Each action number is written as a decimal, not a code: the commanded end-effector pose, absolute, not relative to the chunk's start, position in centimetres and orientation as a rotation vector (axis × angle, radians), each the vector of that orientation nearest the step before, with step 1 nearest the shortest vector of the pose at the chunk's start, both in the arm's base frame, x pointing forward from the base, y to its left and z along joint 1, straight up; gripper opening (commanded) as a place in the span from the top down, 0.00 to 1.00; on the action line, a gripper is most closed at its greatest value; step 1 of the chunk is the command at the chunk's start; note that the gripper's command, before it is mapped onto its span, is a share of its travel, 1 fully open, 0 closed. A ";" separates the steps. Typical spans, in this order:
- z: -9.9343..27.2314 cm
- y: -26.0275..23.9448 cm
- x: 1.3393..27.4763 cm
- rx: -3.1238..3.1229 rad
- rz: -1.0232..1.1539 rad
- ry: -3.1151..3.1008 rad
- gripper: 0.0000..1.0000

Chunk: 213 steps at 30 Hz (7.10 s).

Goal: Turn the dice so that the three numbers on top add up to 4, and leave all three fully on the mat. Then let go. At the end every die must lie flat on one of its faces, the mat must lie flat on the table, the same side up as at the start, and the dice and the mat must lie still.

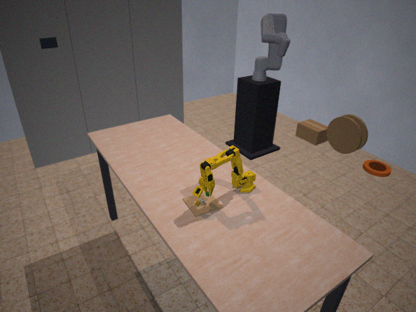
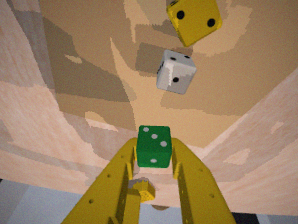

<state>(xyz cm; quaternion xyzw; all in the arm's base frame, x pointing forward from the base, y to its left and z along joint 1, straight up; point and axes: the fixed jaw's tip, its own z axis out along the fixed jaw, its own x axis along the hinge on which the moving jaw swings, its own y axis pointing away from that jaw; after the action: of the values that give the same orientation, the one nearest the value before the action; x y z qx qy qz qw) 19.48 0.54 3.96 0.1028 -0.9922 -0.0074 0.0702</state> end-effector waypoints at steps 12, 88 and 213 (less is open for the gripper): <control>5.2 0.7 20.5 0.207 0.001 -3.144 1.00; 2.8 0.7 20.5 0.207 0.001 -3.144 1.00; 6.9 0.7 20.6 0.207 0.001 -3.144 0.73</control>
<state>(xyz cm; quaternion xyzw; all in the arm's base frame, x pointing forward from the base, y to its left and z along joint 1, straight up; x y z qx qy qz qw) 19.89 0.58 4.92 0.0681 -0.9973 -0.0015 0.0271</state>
